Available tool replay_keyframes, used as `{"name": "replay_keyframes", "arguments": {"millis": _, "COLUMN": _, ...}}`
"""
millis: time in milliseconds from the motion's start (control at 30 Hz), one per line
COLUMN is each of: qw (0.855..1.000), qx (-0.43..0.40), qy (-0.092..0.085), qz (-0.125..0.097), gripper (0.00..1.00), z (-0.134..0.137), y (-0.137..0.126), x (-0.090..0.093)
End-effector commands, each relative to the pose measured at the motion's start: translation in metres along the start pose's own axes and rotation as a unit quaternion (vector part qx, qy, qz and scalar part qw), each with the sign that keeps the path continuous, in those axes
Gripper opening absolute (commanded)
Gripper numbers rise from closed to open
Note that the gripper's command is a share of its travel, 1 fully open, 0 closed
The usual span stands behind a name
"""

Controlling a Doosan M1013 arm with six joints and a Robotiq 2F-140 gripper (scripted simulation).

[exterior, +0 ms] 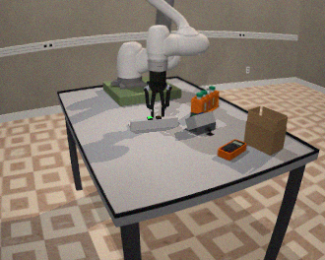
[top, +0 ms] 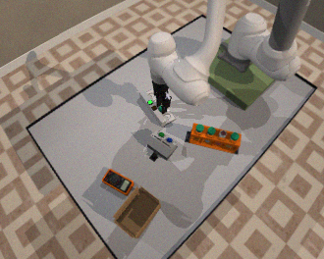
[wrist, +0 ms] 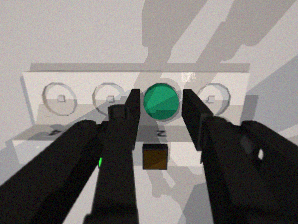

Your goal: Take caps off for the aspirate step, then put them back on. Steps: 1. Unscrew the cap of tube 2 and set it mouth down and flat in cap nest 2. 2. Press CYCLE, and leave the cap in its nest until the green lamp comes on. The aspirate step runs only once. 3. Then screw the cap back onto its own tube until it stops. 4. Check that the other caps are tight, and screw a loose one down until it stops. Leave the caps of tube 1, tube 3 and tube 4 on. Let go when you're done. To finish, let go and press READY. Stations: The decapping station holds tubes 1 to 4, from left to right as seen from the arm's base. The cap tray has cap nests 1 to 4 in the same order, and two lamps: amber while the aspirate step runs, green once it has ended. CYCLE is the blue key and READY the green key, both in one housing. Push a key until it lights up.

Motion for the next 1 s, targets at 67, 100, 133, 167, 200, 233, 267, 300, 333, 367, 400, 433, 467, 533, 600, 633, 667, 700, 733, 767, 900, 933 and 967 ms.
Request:
{"name": "replay_keyframes", "arguments": {"millis": 67, "qw": 1.000, "qx": 0.000, "qy": 0.000, "qz": -0.001, "gripper": 0.30, "z": 0.000, "y": 0.000, "x": -0.001}}
{"name": "replay_keyframes", "arguments": {"millis": 100, "qw": 1.000, "qx": 0.000, "qy": 0.000, "qz": -0.001, "gripper": 0.30, "z": 0.000, "y": 0.000, "x": -0.001}}
{"name": "replay_keyframes", "arguments": {"millis": 133, "qw": 1.000, "qx": 0.000, "qy": 0.000, "qz": -0.001, "gripper": 0.30, "z": 0.000, "y": 0.000, "x": -0.001}}
{"name": "replay_keyframes", "arguments": {"millis": 167, "qw": 1.000, "qx": 0.000, "qy": 0.000, "qz": -0.001, "gripper": 0.30, "z": 0.000, "y": 0.000, "x": -0.001}}
{"name": "replay_keyframes", "arguments": {"millis": 200, "qw": 1.000, "qx": 0.000, "qy": 0.000, "qz": -0.001, "gripper": 0.30, "z": 0.000, "y": 0.000, "x": -0.001}}
{"name": "replay_keyframes", "arguments": {"millis": 233, "qw": 1.000, "qx": 0.000, "qy": 0.000, "qz": -0.001, "gripper": 0.30, "z": 0.000, "y": 0.000, "x": -0.001}}
{"name": "replay_keyframes", "arguments": {"millis": 267, "qw": 1.000, "qx": 0.000, "qy": 0.000, "qz": -0.001, "gripper": 0.30, "z": 0.000, "y": 0.000, "x": -0.001}}
{"name": "replay_keyframes", "arguments": {"millis": 300, "qw": 1.000, "qx": 0.000, "qy": 0.000, "qz": -0.001, "gripper": 0.30, "z": 0.000, "y": 0.000, "x": -0.001}}
{"name": "replay_keyframes", "arguments": {"millis": 333, "qw": 1.000, "qx": 0.000, "qy": 0.000, "qz": -0.001, "gripper": 0.30, "z": 0.000, "y": 0.000, "x": -0.001}}
{"name": "replay_keyframes", "arguments": {"millis": 367, "qw": 1.000, "qx": 0.000, "qy": 0.000, "qz": -0.001, "gripper": 0.30, "z": 0.000, "y": 0.000, "x": -0.001}}
{"name": "replay_keyframes", "arguments": {"millis": 400, "qw": 1.000, "qx": 0.000, "qy": 0.000, "qz": -0.001, "gripper": 0.30, "z": 0.000, "y": 0.000, "x": -0.001}}
{"name": "replay_keyframes", "arguments": {"millis": 433, "qw": 1.000, "qx": 0.000, "qy": 0.000, "qz": -0.001, "gripper": 0.30, "z": 0.000, "y": 0.000, "x": -0.001}}
{"name": "replay_keyframes", "arguments": {"millis": 467, "qw": 1.000, "qx": 0.000, "qy": 0.000, "qz": -0.001, "gripper": 0.30, "z": 0.000, "y": 0.000, "x": -0.006}}
{"name": "replay_keyframes", "arguments": {"millis": 533, "qw": 1.000, "qx": 0.000, "qy": 0.000, "qz": -0.001, "gripper": 0.30, "z": 0.000, "y": 0.000, "x": -0.016}}
{"name": "replay_keyframes", "arguments": {"millis": 600, "qw": 1.000, "qx": 0.000, "qy": 0.000, "qz": -0.001, "gripper": 0.30, "z": 0.000, "y": 0.000, "x": -0.026}}
{"name": "replay_keyframes", "arguments": {"millis": 633, "qw": 1.000, "qx": 0.000, "qy": 0.000, "qz": -0.001, "gripper": 0.30, "z": 0.000, "y": 0.000, "x": -0.031}}
{"name": "replay_keyframes", "arguments": {"millis": 667, "qw": 1.000, "qx": 0.000, "qy": 0.000, "qz": -0.001, "gripper": 0.30, "z": 0.000, "y": 0.000, "x": -0.036}}
{"name": "replay_keyframes", "arguments": {"millis": 700, "qw": 1.000, "qx": 0.000, "qy": 0.000, "qz": -0.001, "gripper": 0.30, "z": 0.000, "y": 0.000, "x": -0.041}}
{"name": "replay_keyframes", "arguments": {"millis": 733, "qw": 1.000, "qx": 0.000, "qy": 0.000, "qz": -0.001, "gripper": 0.30, "z": 0.000, "y": 0.000, "x": -0.046}}
{"name": "replay_keyframes", "arguments": {"millis": 767, "qw": 1.000, "qx": 0.000, "qy": 0.000, "qz": -0.001, "gripper": 0.30, "z": 0.000, "y": 0.000, "x": -0.046}}
{"name": "replay_keyframes", "arguments": {"millis": 900, "qw": 1.000, "qx": 0.000, "qy": 0.000, "qz": -0.001, "gripper": 0.30, "z": 0.000, "y": 0.000, "x": -0.061}}
{"name": "replay_keyframes", "arguments": {"millis": 933, "qw": 1.000, "qx": 0.000, "qy": 0.000, "qz": -0.001, "gripper": 0.30, "z": 0.000, "y": 0.000, "x": -0.066}}
{"name": "replay_keyframes", "arguments": {"millis": 967, "qw": 1.000, "qx": 0.000, "qy": 0.000, "qz": -0.001, "gripper": 0.30, "z": 0.000, "y": 0.000, "x": -0.071}}
Point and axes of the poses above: the point where the finger pads meet when closed, its own x axis out along the fingers, its own z axis across the jaws, y = z × x, the point moved 10 cm from there along -x, back along the fingers, and after that the axes turned 5 degrees about -x, right-handed, at the moved point
